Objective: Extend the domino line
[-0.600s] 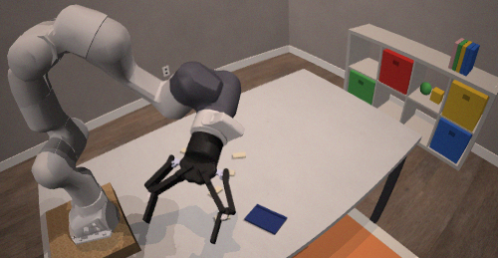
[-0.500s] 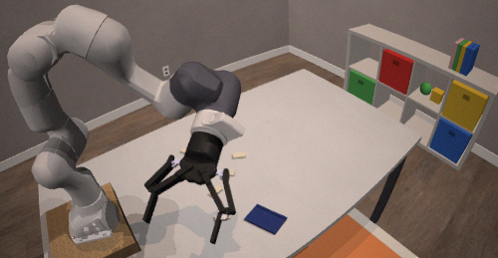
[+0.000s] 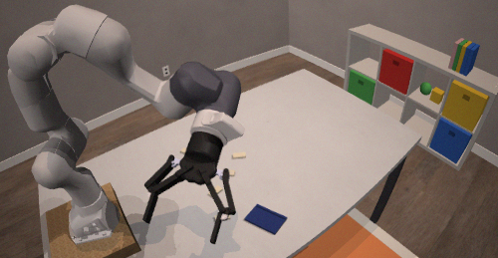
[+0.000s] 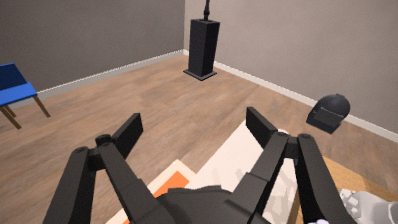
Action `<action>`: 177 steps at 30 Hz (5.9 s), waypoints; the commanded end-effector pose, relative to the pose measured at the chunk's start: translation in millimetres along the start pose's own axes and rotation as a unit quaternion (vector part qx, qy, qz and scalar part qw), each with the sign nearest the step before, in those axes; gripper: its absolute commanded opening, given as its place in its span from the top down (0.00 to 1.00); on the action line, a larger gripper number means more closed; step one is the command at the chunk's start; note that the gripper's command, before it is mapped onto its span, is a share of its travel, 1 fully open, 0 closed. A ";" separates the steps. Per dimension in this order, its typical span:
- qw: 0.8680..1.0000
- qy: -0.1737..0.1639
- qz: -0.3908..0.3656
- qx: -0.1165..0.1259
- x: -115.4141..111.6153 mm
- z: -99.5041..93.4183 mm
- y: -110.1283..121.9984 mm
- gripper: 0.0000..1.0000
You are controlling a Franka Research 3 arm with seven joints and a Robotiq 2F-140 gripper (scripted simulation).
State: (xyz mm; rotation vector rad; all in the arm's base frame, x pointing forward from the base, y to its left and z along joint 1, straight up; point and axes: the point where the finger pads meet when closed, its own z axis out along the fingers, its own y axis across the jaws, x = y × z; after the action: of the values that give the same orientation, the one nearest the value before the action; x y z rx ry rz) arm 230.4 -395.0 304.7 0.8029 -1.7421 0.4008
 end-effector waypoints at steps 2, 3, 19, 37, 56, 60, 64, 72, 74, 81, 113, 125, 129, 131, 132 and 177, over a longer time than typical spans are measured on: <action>1.000 -0.024 -0.019 0.002 -18.0 -1.4 1.5 0.00; 0.998 -0.051 -0.041 0.004 -38.5 -3.8 3.4 0.00; 0.925 -0.321 -0.191 0.067 -216.7 -75.8 25.7 0.00; 0.827 -0.498 -0.204 0.164 -295.4 -167.5 18.1 0.00; 0.794 -0.542 -0.183 0.205 -305.3 -195.3 5.3 0.00; 0.794 -0.542 -0.183 0.205 -305.3 -195.3 5.3 0.00; 0.794 -0.542 -0.183 0.205 -305.3 -195.3 5.3 0.00; 0.794 -0.542 -0.183 0.205 -305.3 -195.3 5.3 0.00; 0.794 -0.542 -0.183 0.205 -305.3 -195.3 5.3 0.00; 0.794 -0.542 -0.183 0.205 -305.3 -195.3 5.3 0.00; 0.667 -0.391 -0.492 0.400 -327.1 -195.8 -9.1 0.67; 0.582 -0.318 -0.589 0.462 -327.1 -195.8 -9.1 0.67; 0.550 -0.296 -0.617 0.479 -327.1 -195.8 -9.1 0.67; 0.533 -0.286 -0.630 0.487 -327.1 -195.8 -9.1 0.67; 0.524 -0.281 -0.636 0.491 -327.1 -195.8 -9.1 0.67; 0.431 -0.239 -0.691 0.528 -355.9 -185.4 -13.1 0.67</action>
State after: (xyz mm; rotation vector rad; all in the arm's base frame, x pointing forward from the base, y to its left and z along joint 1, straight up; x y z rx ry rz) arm 422.0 -173.6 34.4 3.1133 -0.4182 -0.0225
